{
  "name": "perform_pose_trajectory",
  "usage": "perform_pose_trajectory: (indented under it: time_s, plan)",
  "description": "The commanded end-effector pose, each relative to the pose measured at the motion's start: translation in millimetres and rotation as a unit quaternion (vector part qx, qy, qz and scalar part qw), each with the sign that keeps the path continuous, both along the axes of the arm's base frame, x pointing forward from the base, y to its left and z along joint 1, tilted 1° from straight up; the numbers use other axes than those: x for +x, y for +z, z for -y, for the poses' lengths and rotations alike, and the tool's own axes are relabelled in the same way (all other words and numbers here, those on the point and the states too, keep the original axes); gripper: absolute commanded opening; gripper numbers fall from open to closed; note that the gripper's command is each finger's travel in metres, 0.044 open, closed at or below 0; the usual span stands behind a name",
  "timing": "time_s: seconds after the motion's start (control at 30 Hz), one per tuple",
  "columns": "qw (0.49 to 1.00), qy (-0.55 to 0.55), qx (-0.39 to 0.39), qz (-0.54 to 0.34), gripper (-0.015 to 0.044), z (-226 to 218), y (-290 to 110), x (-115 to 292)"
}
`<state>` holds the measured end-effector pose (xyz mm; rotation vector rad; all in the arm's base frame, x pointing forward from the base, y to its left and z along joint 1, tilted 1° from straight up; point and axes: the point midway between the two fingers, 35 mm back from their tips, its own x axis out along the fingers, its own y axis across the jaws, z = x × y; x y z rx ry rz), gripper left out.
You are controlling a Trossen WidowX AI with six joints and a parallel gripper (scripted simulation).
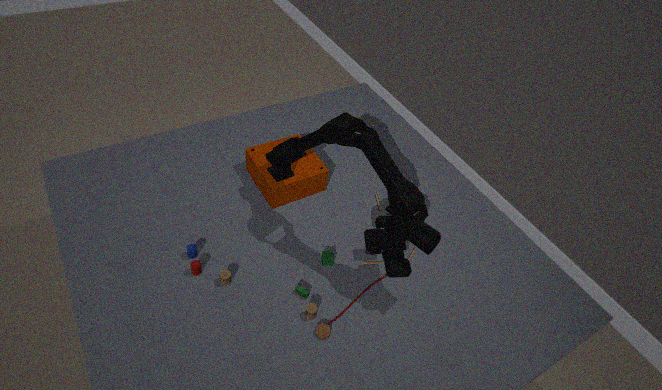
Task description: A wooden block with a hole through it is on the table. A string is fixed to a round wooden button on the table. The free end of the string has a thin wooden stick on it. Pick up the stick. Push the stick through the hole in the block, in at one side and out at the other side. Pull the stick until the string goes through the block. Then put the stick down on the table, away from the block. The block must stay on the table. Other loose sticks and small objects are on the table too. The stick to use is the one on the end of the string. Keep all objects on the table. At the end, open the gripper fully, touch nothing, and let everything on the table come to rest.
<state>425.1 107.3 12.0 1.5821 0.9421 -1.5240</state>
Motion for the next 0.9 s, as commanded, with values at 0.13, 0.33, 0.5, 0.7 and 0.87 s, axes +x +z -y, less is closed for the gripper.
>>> perform_pose_trajectory:
  time_s: [0.13, 0.33, 0.5, 0.7, 0.87]
  plan:
    - [1.0, -0.001, 0.005, 0.005, 0.0, -12, 4, 7]
    - [1.0, -0.001, 0.006, 0.005, 0.0, -20, 4, 10]
    - [1.0, -0.001, 0.006, 0.006, 0.0, -26, 4, 13]
    - [1.0, -0.001, 0.007, 0.006, 0.0, -33, 5, 15]
    - [1.0, -0.001, 0.008, 0.006, 0.0, -35, 5, 16]
